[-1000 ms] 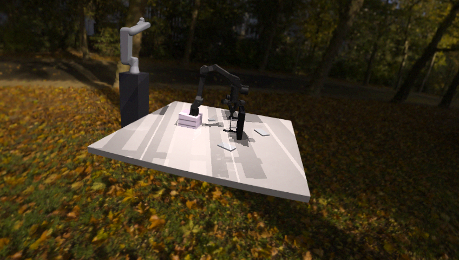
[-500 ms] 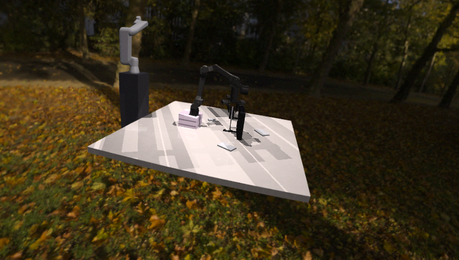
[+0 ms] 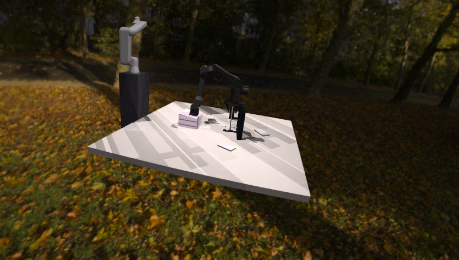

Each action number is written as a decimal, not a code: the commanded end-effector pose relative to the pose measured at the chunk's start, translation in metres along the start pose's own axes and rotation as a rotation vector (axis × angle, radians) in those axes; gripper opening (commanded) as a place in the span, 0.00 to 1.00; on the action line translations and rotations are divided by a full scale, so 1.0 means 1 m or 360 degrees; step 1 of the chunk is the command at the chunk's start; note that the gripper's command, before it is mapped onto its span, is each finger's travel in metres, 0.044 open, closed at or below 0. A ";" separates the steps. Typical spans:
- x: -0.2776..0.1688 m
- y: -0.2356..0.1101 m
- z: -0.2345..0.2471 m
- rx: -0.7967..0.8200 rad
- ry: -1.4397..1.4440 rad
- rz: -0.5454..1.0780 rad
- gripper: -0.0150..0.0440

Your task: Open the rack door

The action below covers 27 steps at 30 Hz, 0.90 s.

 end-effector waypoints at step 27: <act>0.000 0.001 0.000 -0.0007 0.2390 0.0005 0.74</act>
Point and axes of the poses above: the point midway between the two fingers, 35 mm back from their tips, its own y axis out along the fingers, its own z axis across the jaws, x = y × z, the point moved 9 cm from there along -y, back along the fingers, and after that the axes turned 12 degrees about y, right-handed, at the moved point
